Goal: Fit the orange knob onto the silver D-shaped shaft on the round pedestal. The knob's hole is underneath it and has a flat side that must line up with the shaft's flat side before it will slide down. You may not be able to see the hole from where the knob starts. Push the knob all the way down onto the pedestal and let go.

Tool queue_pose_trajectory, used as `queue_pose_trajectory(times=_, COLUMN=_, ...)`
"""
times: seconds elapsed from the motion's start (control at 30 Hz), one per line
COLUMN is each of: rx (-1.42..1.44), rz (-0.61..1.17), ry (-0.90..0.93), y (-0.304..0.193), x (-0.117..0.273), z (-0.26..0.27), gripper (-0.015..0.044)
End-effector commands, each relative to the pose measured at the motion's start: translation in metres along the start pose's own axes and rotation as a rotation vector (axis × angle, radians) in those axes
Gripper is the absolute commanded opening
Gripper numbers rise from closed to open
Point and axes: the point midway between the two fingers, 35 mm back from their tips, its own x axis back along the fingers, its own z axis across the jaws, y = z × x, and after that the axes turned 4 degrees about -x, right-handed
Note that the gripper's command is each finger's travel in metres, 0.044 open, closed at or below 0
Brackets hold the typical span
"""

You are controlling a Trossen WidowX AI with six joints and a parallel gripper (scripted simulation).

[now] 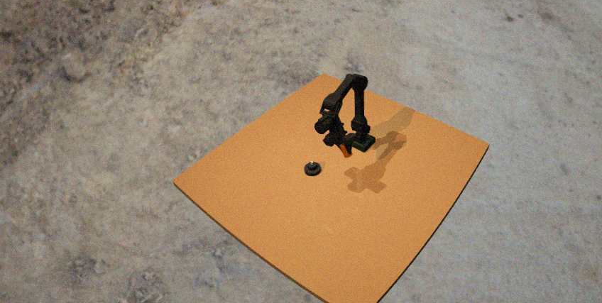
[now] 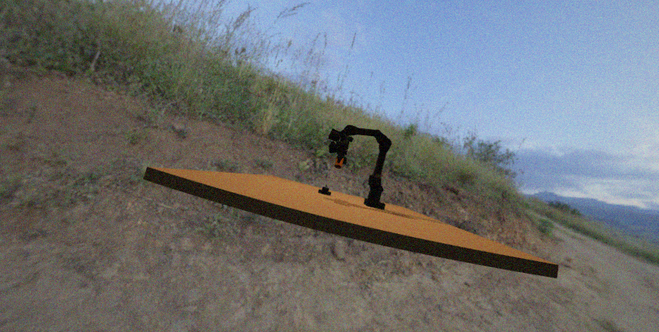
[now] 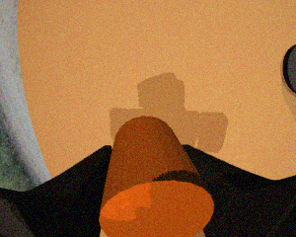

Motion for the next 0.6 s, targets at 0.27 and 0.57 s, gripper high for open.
queue_pose_trajectory(times=0.27, rx=0.012, rz=0.007, ry=0.267, y=0.003, x=0.033, z=0.001, gripper=0.0)
queue_pose_trajectory(times=0.57, rx=0.014, rz=0.019, ry=0.454, y=0.007, x=0.054, z=0.0, gripper=0.0)
